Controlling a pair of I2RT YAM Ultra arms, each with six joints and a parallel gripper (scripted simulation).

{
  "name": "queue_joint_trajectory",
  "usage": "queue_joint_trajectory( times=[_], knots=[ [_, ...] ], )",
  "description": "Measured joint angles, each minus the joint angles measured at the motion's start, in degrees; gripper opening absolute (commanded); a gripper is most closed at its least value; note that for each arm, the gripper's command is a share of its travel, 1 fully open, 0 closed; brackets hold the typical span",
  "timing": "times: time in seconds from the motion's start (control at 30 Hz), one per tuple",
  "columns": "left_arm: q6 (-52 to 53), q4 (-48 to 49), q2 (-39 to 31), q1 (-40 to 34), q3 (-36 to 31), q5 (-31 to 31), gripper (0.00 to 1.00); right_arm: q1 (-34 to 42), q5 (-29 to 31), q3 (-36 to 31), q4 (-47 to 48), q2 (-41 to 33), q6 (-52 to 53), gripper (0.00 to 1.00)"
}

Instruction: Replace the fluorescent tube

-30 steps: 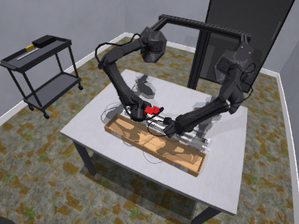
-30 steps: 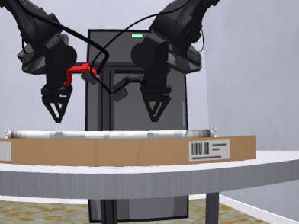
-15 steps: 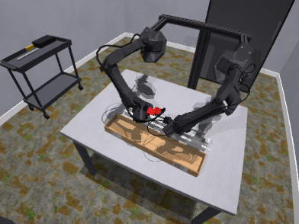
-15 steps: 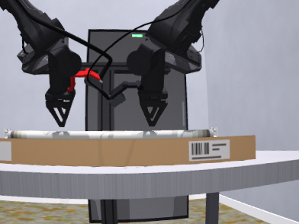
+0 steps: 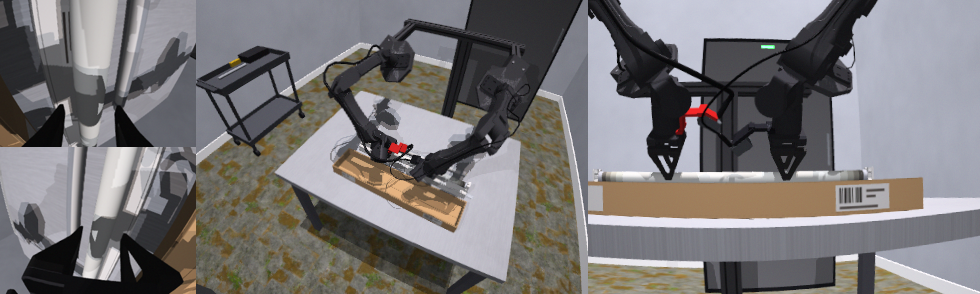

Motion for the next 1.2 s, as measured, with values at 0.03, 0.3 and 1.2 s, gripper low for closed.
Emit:
queue_joint_trajectory(
  times=[0.03,0.3,1.2],
  knots=[
    [0.2,0.5,0.3,0.3,-0.1,0.1,0.49,-0.2,0.0,0.0,0.4,0.5,-0.2,0.49],
    [1.3,2.7,1.6,1.5,-0.5,0.2,0.49,-1.1,-0.3,-0.3,2.7,2.8,-1.6,0.49],
    [1.2,2.7,1.6,1.1,-0.5,0.3,0.11,-1.1,-0.5,0.1,3.0,2.4,-1.9,0.49]
  ],
)
